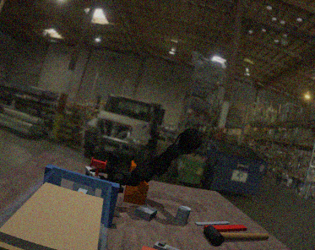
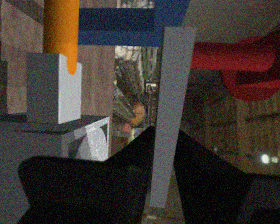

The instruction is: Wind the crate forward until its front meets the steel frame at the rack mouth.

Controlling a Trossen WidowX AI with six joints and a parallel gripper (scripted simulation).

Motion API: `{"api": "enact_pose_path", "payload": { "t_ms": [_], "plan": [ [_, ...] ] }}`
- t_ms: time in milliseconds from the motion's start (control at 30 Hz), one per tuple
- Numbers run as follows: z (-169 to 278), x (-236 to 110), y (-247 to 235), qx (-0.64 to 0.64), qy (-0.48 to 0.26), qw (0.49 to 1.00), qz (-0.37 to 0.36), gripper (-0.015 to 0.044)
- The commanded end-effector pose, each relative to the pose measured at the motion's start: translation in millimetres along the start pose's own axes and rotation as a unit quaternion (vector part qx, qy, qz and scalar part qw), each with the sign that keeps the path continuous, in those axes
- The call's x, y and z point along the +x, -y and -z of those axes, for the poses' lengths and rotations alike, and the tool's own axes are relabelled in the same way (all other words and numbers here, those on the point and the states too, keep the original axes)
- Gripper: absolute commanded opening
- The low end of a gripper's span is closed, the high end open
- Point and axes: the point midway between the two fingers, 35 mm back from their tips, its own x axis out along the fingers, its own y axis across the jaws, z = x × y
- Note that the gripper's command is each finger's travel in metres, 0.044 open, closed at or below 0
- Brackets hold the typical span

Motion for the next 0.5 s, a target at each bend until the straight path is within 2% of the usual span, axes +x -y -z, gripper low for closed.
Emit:
{"api": "enact_pose_path", "payload": {
  "t_ms": [0, 467],
  "plan": [
    [0.8, 0.7, -0.8, 0.001, -0.001, 1.000, 0.002, 0.0000],
    [0.2, 1.1, -3.3, 0.001, 0.001, 1.000, 0.002, 0.0000]
  ]
}}
